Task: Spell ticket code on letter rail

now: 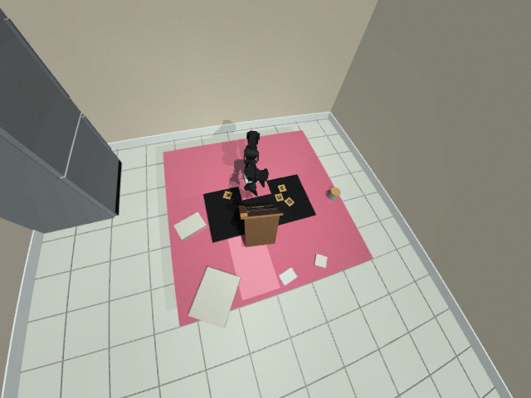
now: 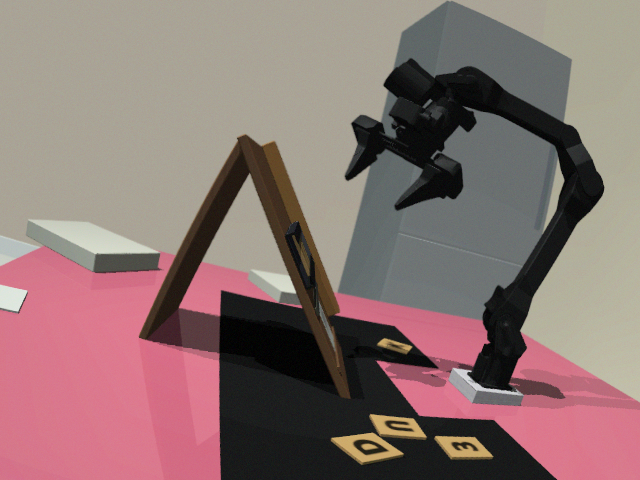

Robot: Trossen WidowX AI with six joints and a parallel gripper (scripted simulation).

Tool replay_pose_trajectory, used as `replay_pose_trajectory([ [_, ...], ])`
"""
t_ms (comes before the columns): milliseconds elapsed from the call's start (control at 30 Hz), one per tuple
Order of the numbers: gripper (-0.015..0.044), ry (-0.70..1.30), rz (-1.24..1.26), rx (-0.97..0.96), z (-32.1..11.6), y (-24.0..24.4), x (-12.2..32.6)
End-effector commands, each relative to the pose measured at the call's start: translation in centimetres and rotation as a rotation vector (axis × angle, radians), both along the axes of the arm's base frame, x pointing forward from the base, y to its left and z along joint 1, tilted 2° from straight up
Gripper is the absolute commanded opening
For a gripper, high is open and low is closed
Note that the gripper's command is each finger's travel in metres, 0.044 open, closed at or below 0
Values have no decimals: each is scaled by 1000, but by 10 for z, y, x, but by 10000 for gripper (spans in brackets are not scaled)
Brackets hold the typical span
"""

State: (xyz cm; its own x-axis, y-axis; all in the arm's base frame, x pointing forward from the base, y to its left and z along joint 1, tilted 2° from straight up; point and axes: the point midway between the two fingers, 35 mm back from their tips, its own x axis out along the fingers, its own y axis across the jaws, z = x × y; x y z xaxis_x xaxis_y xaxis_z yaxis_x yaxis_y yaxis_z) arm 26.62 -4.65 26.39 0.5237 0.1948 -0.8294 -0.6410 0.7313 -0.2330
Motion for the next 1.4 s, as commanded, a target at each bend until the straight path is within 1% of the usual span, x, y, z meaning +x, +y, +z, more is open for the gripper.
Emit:
replay_pose_trajectory([
  [0,440,-345,436,-280,39,7,-43],
  [800,440,-345,436,-280,39,7,-43],
  [833,414,-342,446,-282,38,8,-42],
  [933,340,-296,594,-308,17,20,-27],
  [1167,340,-169,1082,-412,-53,73,3],
  [1367,340,-70,1565,-537,-119,130,6],
])
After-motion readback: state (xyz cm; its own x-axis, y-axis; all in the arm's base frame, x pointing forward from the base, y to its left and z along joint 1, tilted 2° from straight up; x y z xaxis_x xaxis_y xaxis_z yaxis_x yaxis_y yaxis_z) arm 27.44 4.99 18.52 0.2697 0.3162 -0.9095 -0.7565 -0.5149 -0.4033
